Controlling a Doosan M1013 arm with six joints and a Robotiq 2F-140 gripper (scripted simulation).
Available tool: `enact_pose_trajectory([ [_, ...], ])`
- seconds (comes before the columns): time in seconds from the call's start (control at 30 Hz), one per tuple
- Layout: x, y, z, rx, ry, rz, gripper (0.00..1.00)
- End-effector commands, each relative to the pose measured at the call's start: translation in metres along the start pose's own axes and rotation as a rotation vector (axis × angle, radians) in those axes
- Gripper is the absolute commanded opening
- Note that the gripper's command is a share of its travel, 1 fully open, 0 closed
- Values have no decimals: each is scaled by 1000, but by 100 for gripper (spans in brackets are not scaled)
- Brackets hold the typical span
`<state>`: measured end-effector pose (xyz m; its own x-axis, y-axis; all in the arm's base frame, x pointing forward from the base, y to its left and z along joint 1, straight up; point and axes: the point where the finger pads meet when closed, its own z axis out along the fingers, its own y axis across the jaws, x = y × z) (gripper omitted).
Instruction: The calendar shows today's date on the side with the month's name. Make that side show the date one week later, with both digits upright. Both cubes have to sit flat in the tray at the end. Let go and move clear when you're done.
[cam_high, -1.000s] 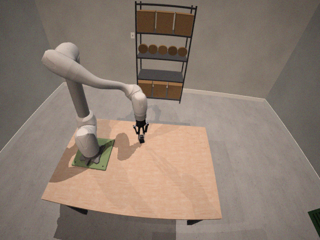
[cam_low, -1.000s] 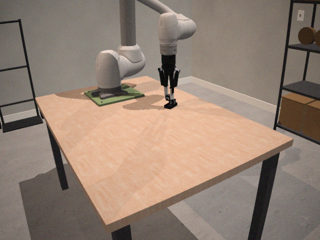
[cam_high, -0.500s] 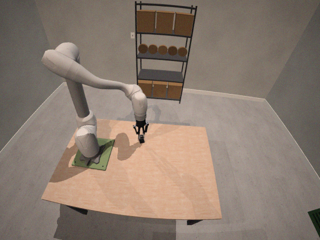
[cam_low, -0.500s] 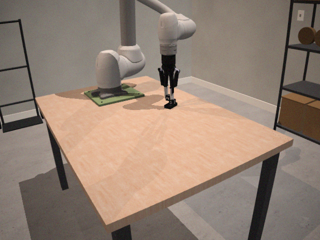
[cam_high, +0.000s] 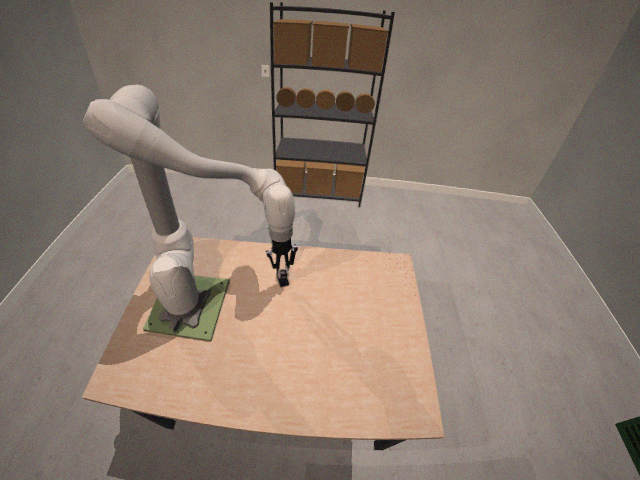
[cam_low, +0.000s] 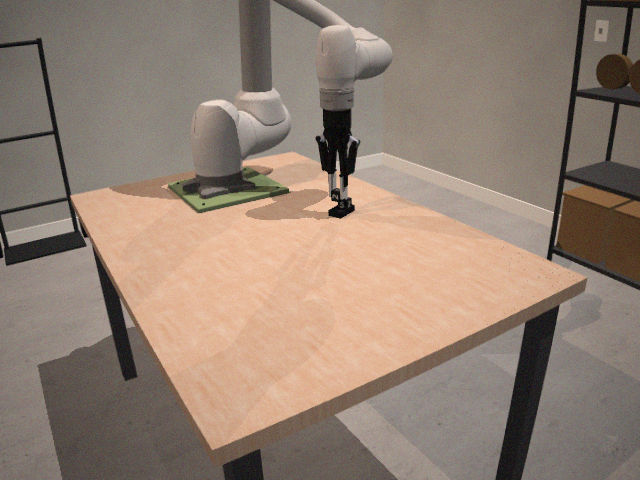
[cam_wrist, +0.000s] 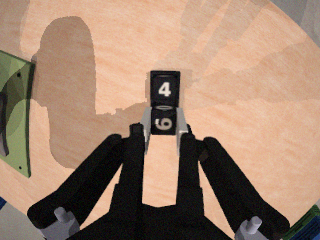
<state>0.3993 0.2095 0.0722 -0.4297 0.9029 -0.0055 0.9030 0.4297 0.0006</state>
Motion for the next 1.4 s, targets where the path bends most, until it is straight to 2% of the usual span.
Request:
enact_pose_trajectory([
  [0.0,0,0,0,0,0,0,24],
  [1.37,0,0,23,0,0,0,24],
])
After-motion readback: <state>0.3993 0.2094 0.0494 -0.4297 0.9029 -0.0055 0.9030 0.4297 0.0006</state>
